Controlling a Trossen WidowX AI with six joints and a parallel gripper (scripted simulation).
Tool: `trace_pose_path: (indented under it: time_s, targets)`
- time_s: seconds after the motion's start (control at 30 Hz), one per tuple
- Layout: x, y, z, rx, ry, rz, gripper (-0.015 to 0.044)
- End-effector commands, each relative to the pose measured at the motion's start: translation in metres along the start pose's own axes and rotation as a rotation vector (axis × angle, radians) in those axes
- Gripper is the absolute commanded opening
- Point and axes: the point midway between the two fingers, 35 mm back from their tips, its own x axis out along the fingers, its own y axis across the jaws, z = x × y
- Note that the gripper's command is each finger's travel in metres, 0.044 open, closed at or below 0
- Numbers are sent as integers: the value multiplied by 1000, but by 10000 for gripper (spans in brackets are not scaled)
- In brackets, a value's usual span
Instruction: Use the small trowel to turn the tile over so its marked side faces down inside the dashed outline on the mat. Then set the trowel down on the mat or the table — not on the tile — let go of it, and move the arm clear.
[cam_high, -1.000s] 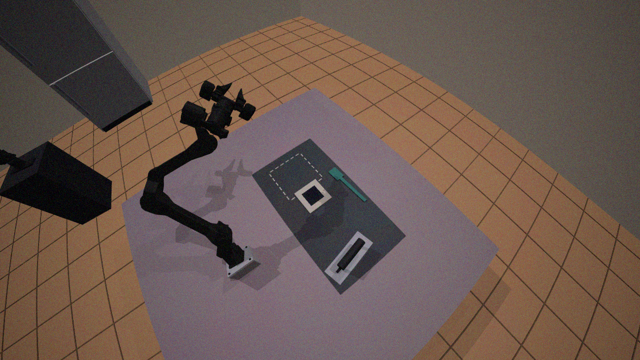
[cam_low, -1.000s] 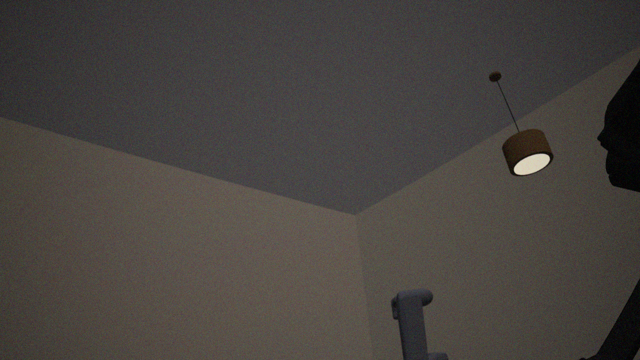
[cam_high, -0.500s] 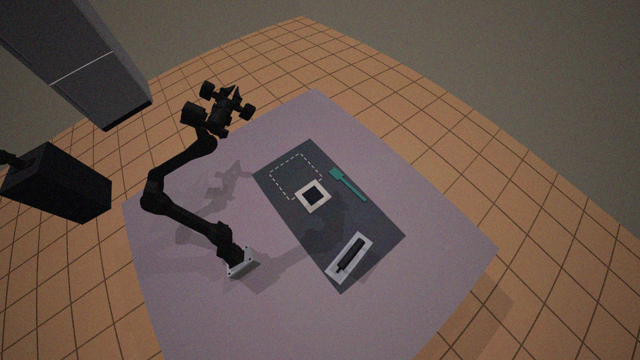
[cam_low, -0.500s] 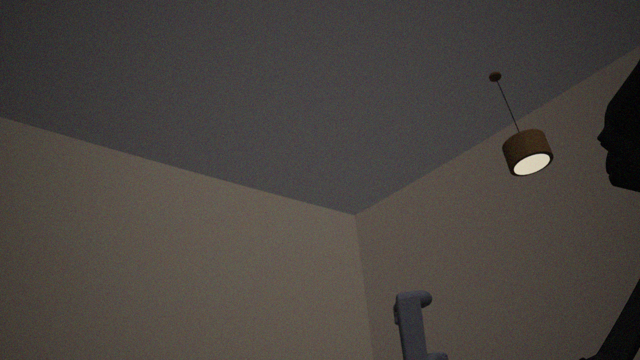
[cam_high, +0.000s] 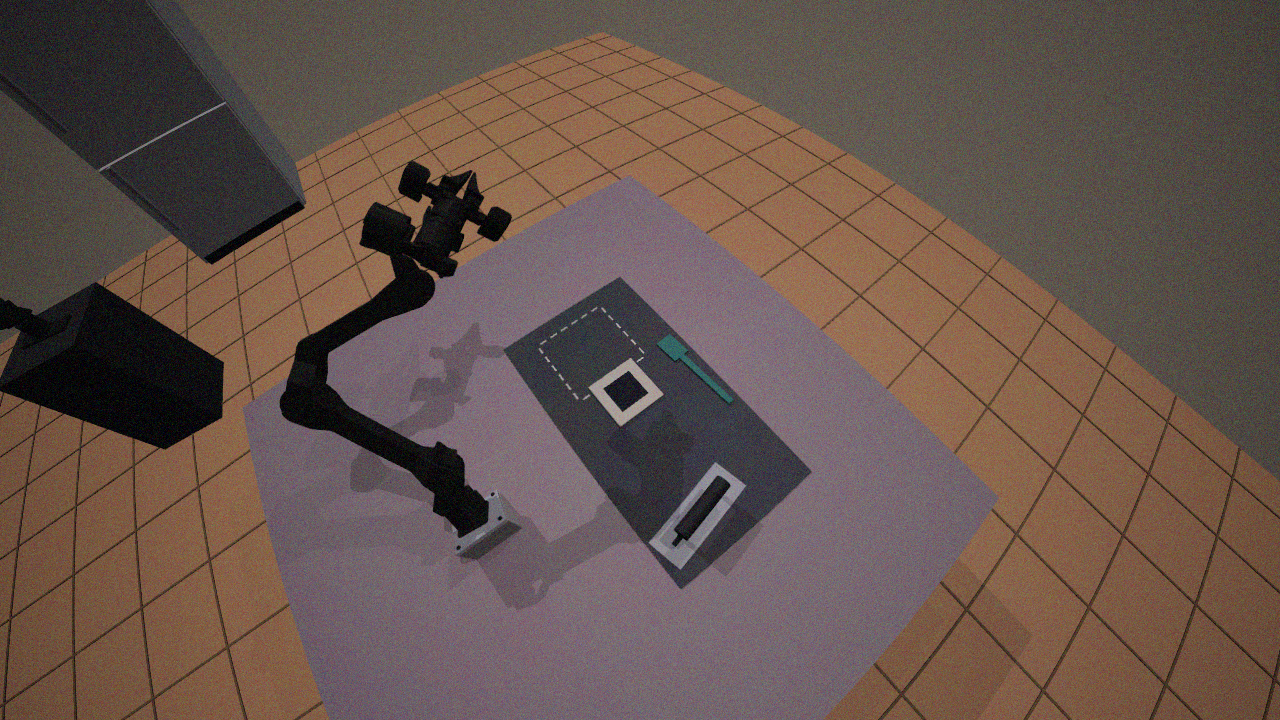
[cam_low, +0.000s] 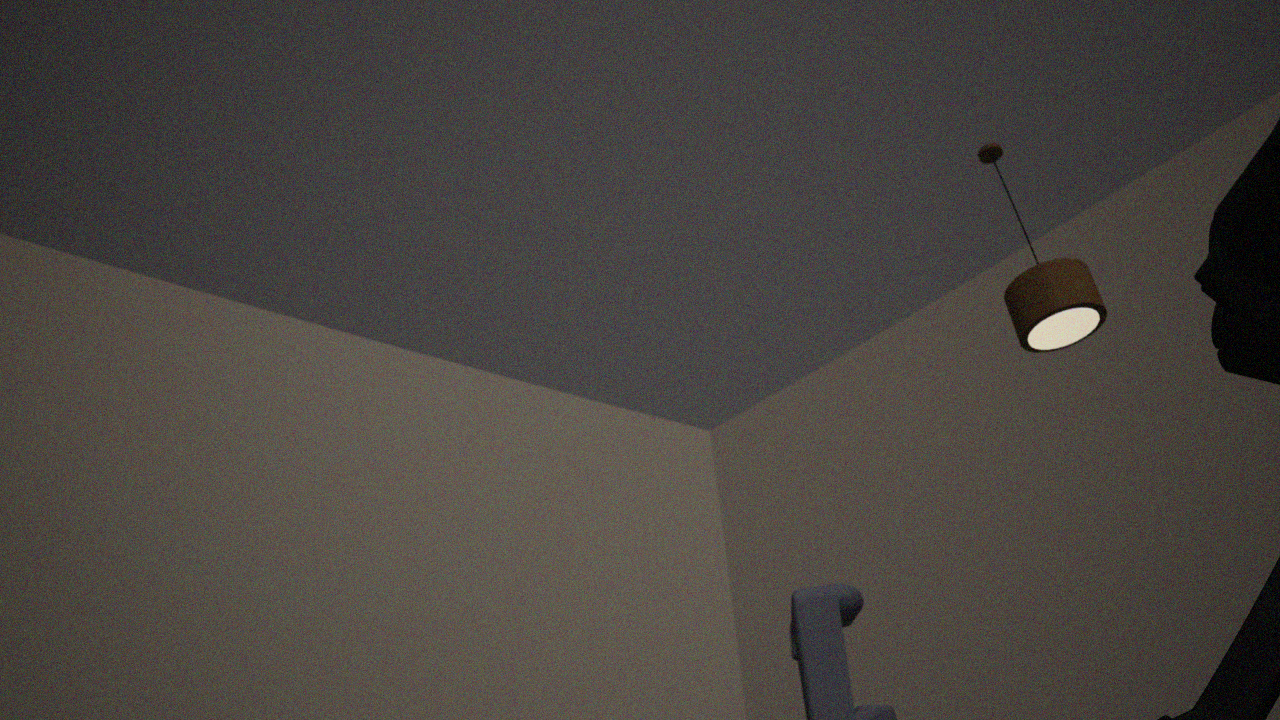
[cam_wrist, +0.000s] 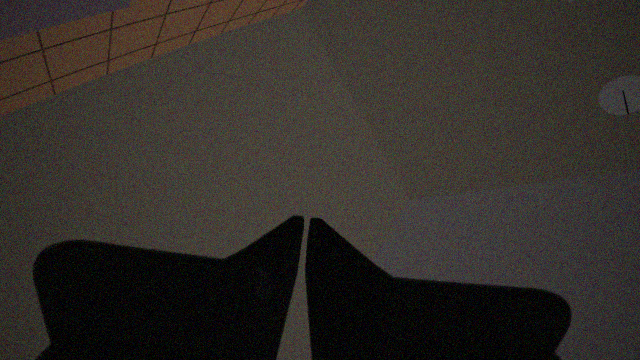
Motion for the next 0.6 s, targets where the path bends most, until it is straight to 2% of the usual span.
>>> trace_pose_path:
  time_s: [0.0,0.03,0.57]
  targets:
    - [0,0,0,0,0,0,79]
    - [0,0,0,0,0,0,100]
    - [0,0,0,0,0,0,100]
